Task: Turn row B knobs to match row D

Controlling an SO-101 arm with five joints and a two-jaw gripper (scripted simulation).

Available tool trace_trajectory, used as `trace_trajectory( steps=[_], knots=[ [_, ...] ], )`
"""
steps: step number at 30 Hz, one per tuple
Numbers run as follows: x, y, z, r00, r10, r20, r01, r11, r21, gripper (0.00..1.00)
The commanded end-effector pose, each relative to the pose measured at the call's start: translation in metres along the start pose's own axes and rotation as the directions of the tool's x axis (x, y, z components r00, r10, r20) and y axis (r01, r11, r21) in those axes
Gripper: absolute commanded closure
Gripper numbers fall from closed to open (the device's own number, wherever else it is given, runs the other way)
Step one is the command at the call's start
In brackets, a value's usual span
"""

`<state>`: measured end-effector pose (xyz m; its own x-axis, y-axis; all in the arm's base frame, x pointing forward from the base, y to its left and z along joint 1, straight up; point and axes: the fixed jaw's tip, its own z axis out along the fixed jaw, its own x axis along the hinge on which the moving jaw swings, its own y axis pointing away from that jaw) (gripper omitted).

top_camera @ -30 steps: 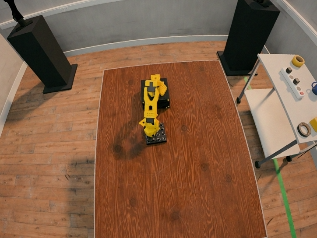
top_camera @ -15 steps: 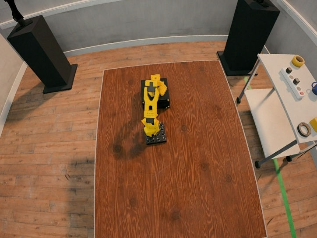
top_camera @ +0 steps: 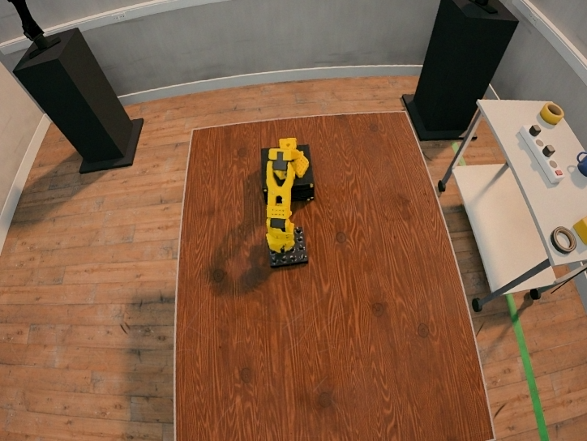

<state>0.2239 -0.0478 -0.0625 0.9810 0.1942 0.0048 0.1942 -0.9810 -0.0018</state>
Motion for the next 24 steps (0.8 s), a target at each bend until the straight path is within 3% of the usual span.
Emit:
trace_trajectory(
  steps=[1, 24],
  knots=[
    [-0.0013, 0.0000, 0.0012, 0.997, 0.073, 0.008, -0.073, 0.997, -0.001, 0.99],
    [-0.0031, -0.0004, 0.0012, 0.919, 0.394, 0.007, -0.394, 0.919, -0.004, 0.99]
  ],
)
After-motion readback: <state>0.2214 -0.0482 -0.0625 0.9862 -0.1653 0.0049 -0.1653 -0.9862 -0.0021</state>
